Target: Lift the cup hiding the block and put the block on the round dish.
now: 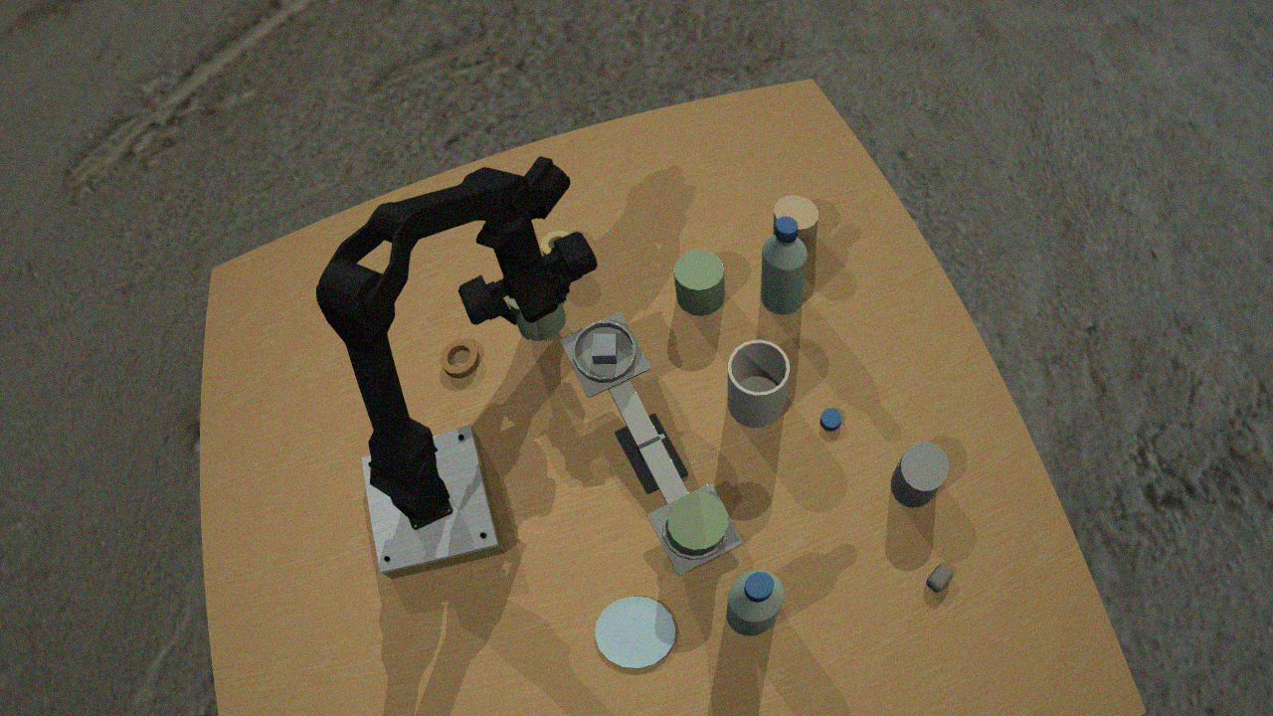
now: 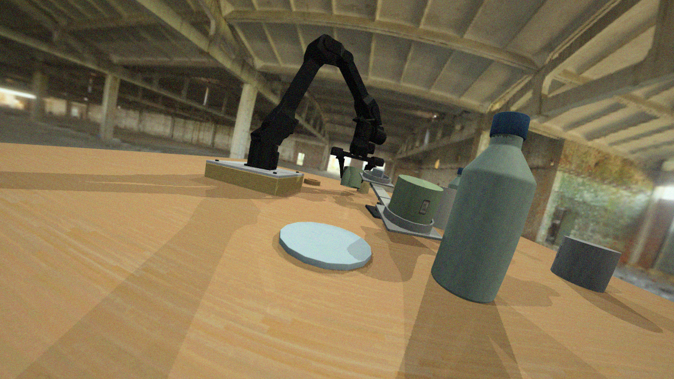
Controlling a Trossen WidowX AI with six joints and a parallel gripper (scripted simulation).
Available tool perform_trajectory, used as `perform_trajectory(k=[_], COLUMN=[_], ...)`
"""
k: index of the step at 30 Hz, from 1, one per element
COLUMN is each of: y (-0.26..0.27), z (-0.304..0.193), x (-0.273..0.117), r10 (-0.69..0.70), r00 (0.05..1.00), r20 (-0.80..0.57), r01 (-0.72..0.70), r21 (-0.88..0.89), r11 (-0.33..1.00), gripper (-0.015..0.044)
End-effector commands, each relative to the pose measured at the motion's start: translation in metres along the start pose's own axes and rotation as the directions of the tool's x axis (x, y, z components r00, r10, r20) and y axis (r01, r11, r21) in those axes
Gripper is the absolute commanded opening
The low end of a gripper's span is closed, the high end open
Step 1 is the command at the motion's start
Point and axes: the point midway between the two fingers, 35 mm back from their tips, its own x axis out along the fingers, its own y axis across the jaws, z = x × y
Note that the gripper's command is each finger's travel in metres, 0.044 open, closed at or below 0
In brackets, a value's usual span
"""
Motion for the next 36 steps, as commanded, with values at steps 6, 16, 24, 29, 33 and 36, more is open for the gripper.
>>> perform_trajectory(k=[6,16,24,29,33,36], y=[0.001,0.001,0.001,0.001,0.002,0.001], z=[-0.001,-0.001,-0.001,-0.001,-0.002,-0.001], x=[0.009,0.017,0.017,0.017,-0.009,-0.036], r10=[0.005,0.006,0.006,0.006,0.006,0.005], r00=[1.0,1.0,1.0,1.0,1.0,1.0], r20=[-0.005,-0.005,-0.005,-0.005,-0.005,-0.005], r01=[-0.005,-0.006,-0.006,-0.006,-0.006,-0.005], r21=[0.003,0.0,0.0,0.0,0.001,0.003], r11=[1.0,1.0,1.0,1.0,1.0,1.0], gripper=[0.0,0.0026,0.0236,0.0367,0.044,0.044])
